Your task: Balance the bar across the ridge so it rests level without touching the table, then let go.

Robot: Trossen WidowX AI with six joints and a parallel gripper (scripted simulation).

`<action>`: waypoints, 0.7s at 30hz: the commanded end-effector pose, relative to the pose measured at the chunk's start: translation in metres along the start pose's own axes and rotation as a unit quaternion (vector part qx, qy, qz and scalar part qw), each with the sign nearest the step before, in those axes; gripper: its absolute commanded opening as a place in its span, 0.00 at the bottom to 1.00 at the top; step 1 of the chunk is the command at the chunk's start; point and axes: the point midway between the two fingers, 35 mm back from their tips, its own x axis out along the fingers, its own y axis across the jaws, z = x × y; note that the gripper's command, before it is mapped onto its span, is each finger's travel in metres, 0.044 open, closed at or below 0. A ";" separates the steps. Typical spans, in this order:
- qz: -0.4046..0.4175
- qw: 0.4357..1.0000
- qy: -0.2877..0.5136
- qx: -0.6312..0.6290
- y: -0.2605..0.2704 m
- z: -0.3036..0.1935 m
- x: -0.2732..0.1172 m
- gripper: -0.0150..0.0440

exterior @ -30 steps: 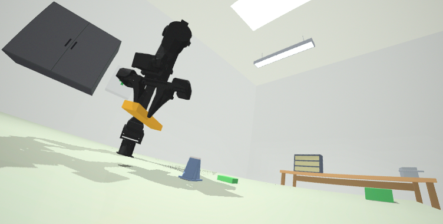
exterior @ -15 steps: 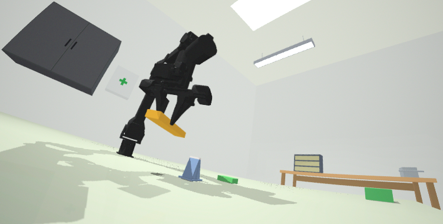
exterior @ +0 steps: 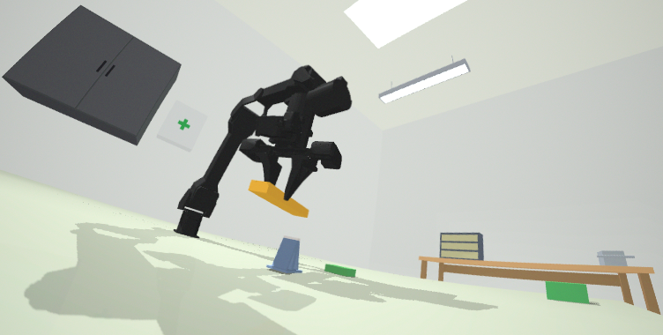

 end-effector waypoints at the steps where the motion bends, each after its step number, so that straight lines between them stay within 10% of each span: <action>1: 0.004 1.000 -0.003 0.028 0.009 -0.014 -0.003 0.25; 21: 0.005 0.998 -0.002 0.059 0.016 -0.034 0.016 0.25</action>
